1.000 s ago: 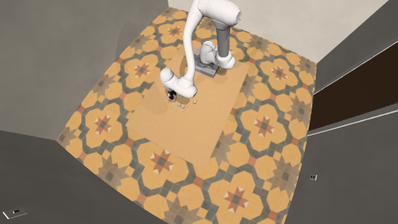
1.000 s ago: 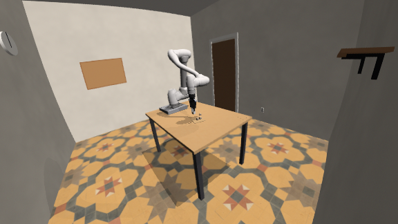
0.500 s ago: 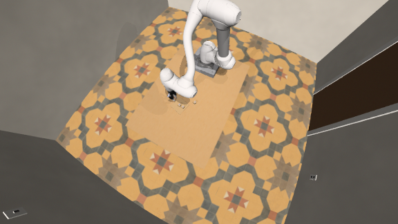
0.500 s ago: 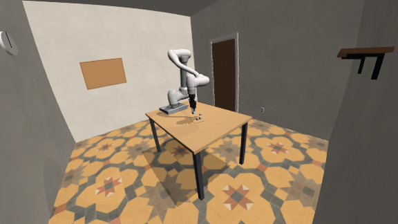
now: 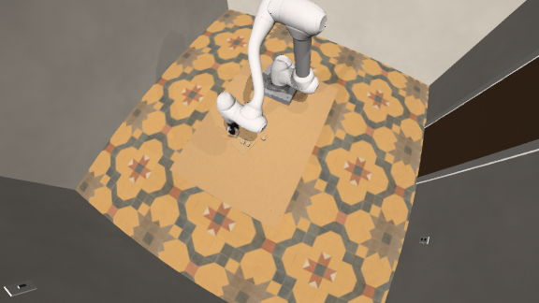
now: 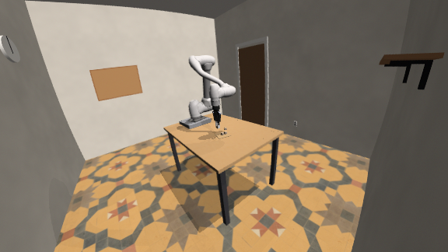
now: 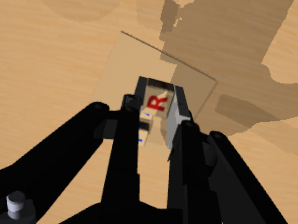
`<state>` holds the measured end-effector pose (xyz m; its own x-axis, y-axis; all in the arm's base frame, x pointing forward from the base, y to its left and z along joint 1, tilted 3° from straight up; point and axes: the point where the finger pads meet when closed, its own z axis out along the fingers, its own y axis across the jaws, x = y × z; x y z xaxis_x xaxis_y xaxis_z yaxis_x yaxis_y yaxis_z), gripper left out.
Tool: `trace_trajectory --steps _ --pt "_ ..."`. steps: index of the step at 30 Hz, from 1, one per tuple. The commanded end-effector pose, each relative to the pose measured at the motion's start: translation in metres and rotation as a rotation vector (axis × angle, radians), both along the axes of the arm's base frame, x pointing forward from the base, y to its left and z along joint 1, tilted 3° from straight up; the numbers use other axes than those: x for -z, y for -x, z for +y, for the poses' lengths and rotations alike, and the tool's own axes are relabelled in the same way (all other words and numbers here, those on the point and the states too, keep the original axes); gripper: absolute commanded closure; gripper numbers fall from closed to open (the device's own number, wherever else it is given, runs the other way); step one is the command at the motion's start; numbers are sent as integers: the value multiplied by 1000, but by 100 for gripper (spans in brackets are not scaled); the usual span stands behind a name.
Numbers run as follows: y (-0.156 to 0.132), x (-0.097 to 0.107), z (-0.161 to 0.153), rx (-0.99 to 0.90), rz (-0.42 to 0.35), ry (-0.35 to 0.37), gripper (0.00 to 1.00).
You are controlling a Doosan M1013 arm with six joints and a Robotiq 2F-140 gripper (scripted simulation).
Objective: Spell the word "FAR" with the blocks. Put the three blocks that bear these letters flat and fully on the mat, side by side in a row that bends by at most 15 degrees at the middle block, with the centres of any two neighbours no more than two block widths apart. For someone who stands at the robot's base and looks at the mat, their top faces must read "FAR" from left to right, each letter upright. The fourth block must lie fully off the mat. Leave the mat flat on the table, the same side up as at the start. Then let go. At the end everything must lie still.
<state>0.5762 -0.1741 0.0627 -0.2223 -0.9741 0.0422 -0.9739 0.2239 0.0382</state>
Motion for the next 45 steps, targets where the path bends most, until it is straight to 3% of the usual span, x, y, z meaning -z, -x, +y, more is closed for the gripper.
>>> trace_trajectory --steps 1,28,39,45 --pt "-3 -6 1 -4 -6 -1 87" --pt "-3 -3 1 -4 -6 -1 87" --pt "-2 25 1 -5 -6 -1 87" --pt "-1 54 1 -5 -6 -1 87"
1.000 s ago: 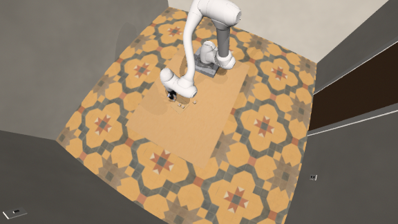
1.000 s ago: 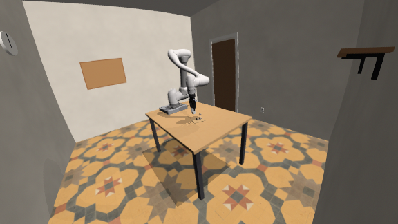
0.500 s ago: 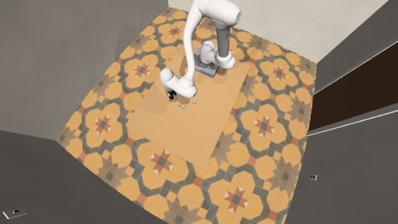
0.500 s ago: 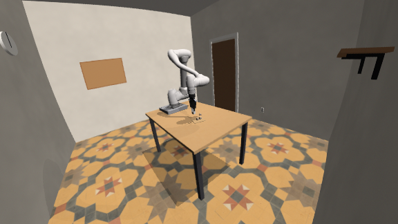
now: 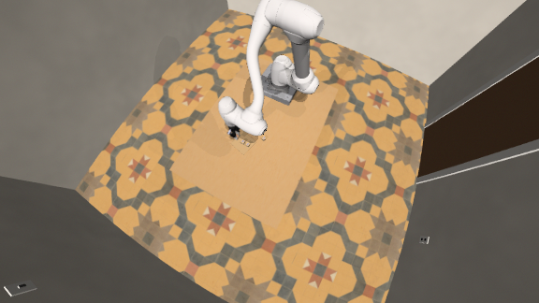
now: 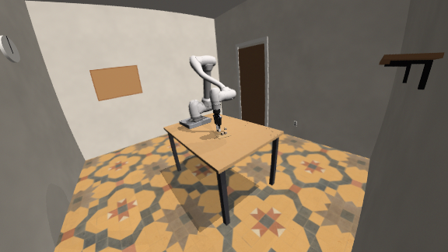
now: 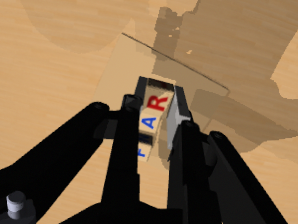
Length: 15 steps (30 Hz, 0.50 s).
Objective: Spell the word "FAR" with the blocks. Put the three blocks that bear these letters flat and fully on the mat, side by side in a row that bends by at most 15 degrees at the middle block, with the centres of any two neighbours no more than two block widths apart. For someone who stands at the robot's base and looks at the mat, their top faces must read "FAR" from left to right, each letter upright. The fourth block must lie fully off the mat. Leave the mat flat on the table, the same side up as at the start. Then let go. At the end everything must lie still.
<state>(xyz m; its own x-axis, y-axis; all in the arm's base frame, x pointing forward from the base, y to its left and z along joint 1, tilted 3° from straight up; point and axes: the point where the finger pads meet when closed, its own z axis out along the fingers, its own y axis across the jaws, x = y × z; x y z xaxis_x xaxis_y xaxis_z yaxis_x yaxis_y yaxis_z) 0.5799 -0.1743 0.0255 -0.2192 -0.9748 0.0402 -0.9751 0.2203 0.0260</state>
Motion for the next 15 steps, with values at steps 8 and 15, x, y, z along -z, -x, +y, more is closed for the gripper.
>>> trace_trajectory --steps 8,15 --pt "4 46 1 -1 6 -2 87" --pt "4 52 1 -1 6 -2 87"
